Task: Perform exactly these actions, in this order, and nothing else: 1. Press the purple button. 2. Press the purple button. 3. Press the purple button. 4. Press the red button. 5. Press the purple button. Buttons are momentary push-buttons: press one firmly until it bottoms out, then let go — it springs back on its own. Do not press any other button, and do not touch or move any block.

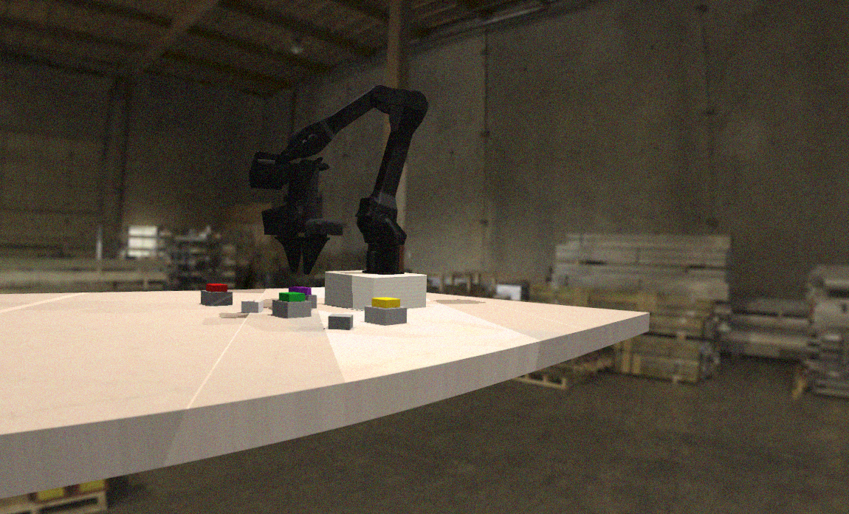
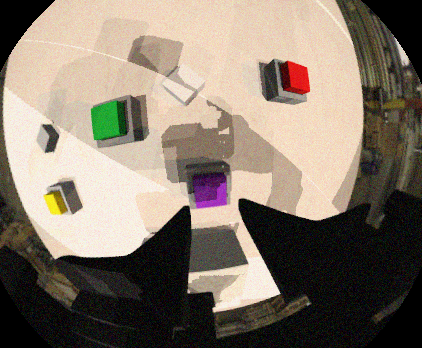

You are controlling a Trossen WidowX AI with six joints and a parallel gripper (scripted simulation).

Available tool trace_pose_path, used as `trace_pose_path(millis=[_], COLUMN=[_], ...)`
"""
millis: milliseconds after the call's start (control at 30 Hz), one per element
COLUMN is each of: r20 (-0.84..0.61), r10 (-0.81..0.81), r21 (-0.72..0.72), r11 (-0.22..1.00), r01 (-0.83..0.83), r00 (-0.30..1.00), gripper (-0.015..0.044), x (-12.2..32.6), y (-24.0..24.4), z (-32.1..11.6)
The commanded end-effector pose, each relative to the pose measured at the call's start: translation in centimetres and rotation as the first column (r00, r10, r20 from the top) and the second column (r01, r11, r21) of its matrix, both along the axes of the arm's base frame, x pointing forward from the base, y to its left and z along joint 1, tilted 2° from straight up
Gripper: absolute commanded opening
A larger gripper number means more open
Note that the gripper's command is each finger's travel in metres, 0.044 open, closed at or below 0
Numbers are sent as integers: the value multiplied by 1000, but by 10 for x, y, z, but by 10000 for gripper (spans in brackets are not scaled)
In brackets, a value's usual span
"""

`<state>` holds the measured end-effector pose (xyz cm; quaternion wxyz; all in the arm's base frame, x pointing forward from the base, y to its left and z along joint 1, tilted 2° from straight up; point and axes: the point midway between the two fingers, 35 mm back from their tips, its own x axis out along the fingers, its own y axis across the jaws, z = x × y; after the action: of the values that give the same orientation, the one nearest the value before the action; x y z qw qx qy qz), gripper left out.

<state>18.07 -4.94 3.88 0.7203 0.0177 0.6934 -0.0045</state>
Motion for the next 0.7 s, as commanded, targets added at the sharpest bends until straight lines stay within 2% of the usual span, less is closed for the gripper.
trace_pose_path(millis=[0,667], r20=[0,0], r10=[-5,-5], r21=[-3,-3], r11=[1000,1000], r01=[5,5], r00=[1000,1000], gripper=[20,20], x=[0,1], y=[0,0], z=[-1,-21])
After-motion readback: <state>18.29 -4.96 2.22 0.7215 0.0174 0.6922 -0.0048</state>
